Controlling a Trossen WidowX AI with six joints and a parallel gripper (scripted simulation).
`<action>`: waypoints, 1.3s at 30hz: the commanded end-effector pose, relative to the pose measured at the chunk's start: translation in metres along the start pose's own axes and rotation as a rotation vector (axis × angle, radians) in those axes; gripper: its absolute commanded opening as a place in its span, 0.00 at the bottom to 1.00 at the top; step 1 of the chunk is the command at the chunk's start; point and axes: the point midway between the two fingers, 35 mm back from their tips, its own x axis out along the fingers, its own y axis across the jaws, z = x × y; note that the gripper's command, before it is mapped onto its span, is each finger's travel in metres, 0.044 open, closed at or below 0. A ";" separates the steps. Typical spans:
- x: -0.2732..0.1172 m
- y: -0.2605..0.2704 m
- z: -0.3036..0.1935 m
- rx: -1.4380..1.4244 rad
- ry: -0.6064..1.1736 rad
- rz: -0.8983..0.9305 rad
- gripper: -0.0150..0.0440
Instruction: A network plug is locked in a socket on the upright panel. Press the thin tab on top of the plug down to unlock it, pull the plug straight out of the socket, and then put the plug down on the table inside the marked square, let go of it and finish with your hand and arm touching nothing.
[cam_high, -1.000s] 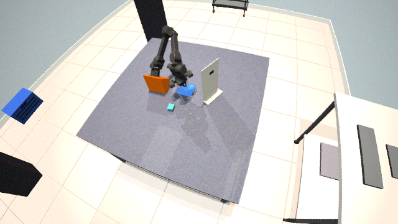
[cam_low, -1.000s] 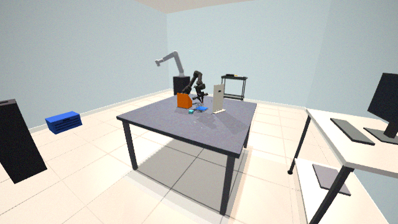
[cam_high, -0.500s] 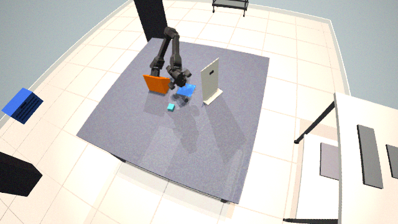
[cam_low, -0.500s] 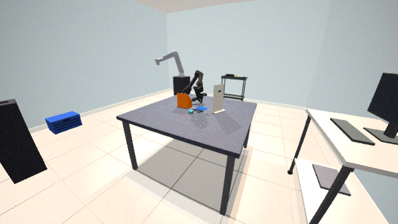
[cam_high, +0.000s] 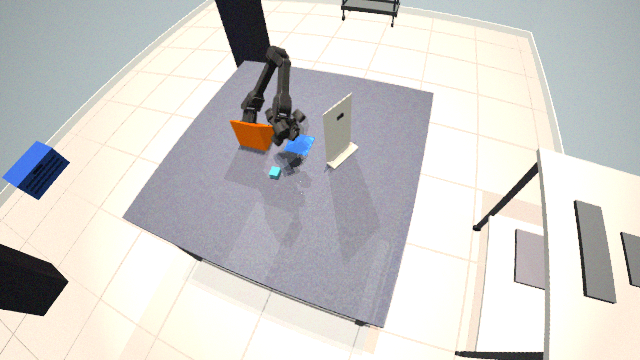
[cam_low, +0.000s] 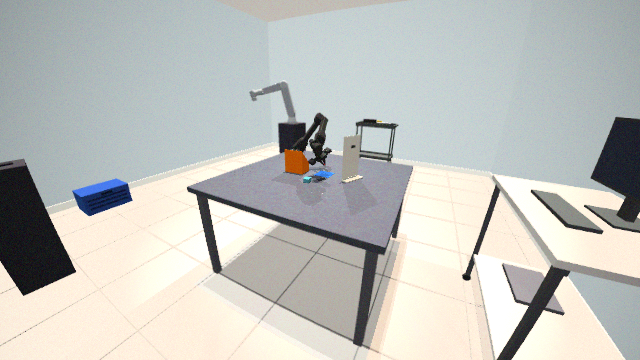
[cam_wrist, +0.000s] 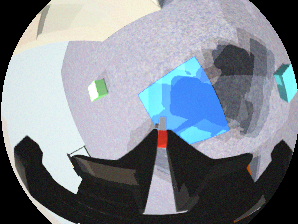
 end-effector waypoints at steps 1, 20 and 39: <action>-0.001 0.003 0.000 -0.028 0.013 0.060 0.25; 0.006 0.000 0.002 -0.045 0.013 0.099 0.25; 0.020 -0.009 0.003 -0.044 0.008 0.095 0.25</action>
